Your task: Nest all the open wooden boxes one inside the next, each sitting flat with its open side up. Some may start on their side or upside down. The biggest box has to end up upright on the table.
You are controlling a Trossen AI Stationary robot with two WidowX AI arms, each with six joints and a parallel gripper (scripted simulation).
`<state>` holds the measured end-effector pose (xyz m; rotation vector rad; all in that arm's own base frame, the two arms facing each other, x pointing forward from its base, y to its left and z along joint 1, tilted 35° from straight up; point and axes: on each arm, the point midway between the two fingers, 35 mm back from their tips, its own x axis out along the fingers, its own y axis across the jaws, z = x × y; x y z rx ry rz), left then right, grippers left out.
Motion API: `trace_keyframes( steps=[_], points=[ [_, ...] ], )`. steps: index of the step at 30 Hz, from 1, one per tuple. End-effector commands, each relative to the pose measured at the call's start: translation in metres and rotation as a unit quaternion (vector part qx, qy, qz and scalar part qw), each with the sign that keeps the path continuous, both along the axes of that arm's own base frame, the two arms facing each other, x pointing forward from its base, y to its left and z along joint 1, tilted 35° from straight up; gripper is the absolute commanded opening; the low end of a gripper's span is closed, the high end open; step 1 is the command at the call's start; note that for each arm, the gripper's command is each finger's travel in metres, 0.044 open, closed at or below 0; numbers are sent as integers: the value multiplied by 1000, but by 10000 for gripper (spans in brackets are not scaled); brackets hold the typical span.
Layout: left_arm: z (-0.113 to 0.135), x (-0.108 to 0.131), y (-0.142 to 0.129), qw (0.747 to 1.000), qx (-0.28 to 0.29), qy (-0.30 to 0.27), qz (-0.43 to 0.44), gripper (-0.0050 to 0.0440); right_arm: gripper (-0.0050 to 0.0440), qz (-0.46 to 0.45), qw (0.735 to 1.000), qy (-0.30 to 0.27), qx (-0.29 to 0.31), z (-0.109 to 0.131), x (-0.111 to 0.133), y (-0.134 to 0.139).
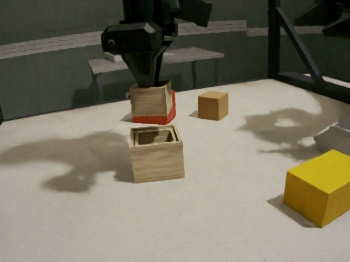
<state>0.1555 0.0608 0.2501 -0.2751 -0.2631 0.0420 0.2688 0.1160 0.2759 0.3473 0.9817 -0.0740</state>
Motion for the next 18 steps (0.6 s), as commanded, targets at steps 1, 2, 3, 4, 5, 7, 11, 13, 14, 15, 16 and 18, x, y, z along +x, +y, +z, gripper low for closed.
trace_keyframes(
  steps=[1, 2, 3, 4, 5, 7, 11, 13, 14, 15, 16, 18],
  points=[
    [-1, 0, 0, 1000, -1, 0, -1, 400, 194, 49, 998, -25, -20, 13, -6, -2],
    [-1, 0, 0, 1000, -1, 0, -1, 400, 194, 63, 997, -27, -30, 13, -6, -2],
    [-1, 0, 0, 1000, -1, 0, -1, 400, 194, 77, 996, -29, -40, 13, -6, -2],
    [-1, 0, 0, 1000, -1, 0, -1, 400, 194, 92, 994, -31, -50, 13, -6, -2],
    [-1, 0, 0, 1000, -1, 0, -1, 400, 194, 106, 992, -32, -60, 13, -6, -2],
    [-1, 0, 0, 1000, -1, 0, -1, 400, 194, 133, 987, -36, -80, 13, -6, -2],
    [-1, 0, 0, 1000, -1, 0, -1, 400, 194, 189, 974, -43, -119, 13, -6, -2],
    [-1, 0, 0, 1000, -1, 0, -1, 400, 194, 216, 965, -46, -138, 13, -6, -2],
    [-1, 0, 0, 1000, -1, 0, -1, 400, 194, 230, 961, -48, -148, 13, -6, -2],
    [-1, 0, 0, 1000, -1, 0, -1, 400, 194, 243, 956, -50, -157, 13, -6, -2],
    [-1, 0, 0, 1000, -1, 0, -1, 400, 194, 256, 951, -51, -167, 13, -6, -2],
    [-1, 0, 0, 1000, -1, 0, -1, 400, 194, 256, 951, -51, -167, 13, -6, -2]
  ],
)
